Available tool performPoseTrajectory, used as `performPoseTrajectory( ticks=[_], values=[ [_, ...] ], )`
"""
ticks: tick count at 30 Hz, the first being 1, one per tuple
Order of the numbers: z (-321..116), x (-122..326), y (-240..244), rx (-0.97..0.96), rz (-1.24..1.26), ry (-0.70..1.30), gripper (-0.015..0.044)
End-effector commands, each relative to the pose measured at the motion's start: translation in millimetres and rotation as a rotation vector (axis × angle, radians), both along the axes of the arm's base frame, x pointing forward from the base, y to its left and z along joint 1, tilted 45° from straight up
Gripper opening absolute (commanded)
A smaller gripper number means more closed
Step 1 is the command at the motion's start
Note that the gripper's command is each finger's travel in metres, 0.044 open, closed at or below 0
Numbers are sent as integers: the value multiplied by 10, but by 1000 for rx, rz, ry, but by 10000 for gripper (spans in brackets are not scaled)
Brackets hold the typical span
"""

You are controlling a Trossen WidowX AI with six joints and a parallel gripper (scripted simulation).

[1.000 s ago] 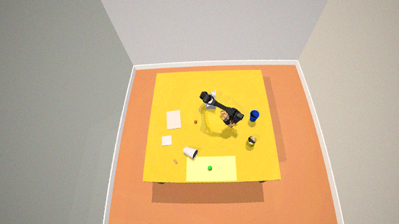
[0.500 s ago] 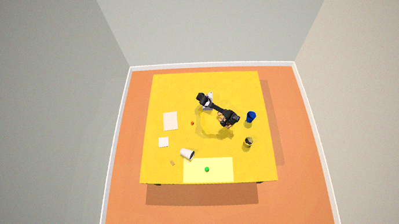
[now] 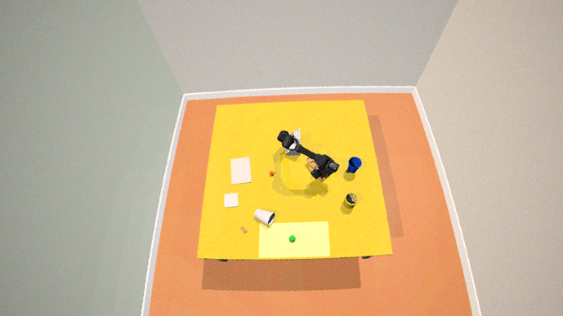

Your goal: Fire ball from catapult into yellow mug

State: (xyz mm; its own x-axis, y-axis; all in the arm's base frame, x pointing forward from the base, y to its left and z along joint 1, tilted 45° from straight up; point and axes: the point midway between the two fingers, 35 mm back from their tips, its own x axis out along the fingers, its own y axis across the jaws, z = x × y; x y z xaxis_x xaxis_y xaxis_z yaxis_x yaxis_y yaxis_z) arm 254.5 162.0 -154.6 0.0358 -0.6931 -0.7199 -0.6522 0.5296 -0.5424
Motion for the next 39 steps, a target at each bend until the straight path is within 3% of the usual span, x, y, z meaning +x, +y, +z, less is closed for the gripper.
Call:
performPoseTrajectory(
  ticks=[1,7,39],
  values=[
    [169,-6,178,3,0,0,13],
    [354,-25,347,2,1,1,0],
    [-14,22,15,1,5,-1,0]
  ],
)
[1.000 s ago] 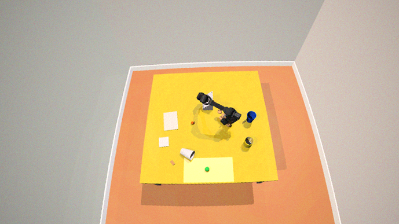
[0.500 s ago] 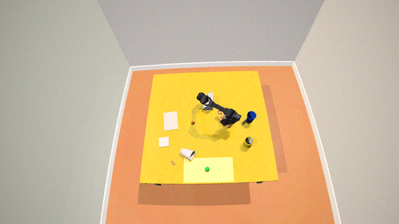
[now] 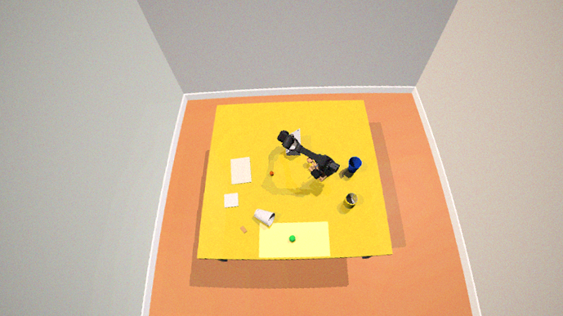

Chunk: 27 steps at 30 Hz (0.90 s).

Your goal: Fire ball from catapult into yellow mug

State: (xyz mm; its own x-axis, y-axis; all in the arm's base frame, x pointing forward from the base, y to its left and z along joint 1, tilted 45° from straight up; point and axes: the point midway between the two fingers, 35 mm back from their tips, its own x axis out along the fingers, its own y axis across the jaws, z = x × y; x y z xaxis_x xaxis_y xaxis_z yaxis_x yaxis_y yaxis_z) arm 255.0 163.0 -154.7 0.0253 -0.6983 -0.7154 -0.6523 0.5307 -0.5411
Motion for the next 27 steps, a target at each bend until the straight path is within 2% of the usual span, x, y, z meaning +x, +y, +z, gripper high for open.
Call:
performPoseTrajectory(
  ticks=[1,6,22,23,27],
  values=[
    [0,0,0,0,0,0,0],
    [0,0,0,0,0,0,0],
    [68,8,82,1,0,0,420],
    [157,13,183,2,0,1,440],
    [629,-28,628,3,0,3,440]
  ],
)
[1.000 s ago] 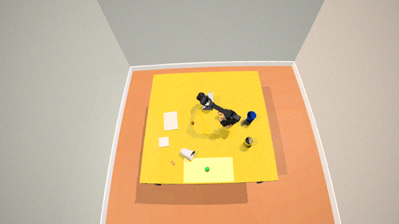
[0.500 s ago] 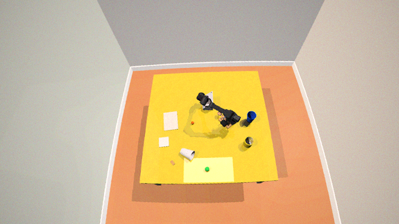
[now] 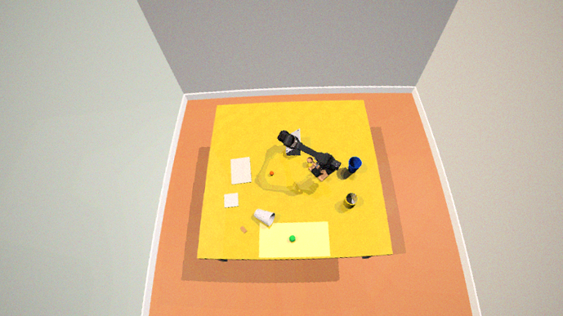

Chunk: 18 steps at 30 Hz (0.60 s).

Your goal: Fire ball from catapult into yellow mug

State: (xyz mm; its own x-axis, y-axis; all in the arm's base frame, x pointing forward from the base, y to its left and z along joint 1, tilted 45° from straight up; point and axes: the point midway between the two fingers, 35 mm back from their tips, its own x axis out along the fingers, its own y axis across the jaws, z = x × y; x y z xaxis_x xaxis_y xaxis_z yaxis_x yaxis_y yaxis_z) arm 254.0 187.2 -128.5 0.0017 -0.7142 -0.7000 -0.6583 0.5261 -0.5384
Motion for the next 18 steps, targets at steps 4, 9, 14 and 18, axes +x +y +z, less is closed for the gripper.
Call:
performPoseTrajectory(
  ticks=[4,9,14,18],
  values=[
    [455,-36,454,25,12,-19,440],
    [320,-7,366,27,20,-21,440],
    [675,-18,724,38,25,-28,440],
    [617,8,625,25,17,-20,414]
  ],
)
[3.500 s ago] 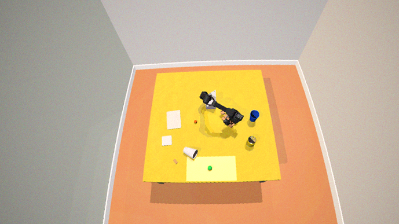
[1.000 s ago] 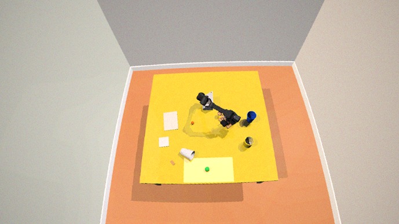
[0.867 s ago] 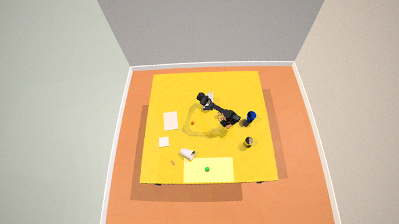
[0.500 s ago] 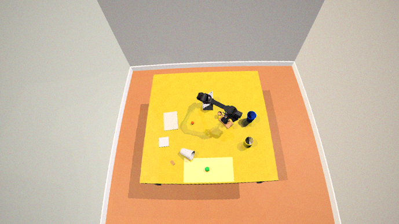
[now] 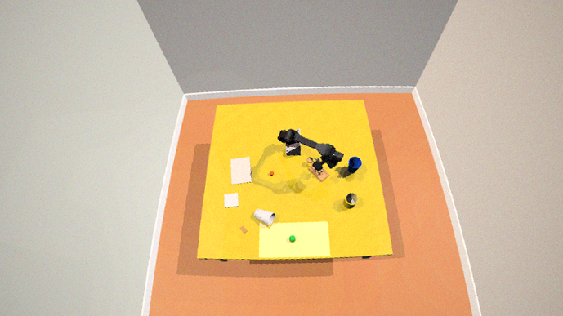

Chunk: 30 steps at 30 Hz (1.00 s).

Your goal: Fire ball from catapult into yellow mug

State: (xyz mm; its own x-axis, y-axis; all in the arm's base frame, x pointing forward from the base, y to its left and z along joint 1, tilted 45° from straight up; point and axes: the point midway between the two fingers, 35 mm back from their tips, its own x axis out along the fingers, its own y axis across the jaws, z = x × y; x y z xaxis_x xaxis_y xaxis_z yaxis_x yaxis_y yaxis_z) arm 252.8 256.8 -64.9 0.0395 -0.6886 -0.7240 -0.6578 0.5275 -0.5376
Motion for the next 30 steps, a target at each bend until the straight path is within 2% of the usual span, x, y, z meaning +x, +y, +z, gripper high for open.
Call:
performPoseTrajectory(
  ticks=[1,4,5,14,19,24,26,30],
  values=[
    [35,68,-120,-4,-18,-1,387],
    [343,311,-440,28,-68,-45,309],
    [448,382,-565,38,-86,-62,300],
    [1226,648,-1796,80,-249,-229,300],
    [1572,497,-2547,67,-352,-338,300],
    [1824,125,-3230,23,-464,-450,300],
    [1872,-3,-3387,6,-494,-478,300],
    [1868,-47,-3398,3,-498,-482,300]
  ],
)
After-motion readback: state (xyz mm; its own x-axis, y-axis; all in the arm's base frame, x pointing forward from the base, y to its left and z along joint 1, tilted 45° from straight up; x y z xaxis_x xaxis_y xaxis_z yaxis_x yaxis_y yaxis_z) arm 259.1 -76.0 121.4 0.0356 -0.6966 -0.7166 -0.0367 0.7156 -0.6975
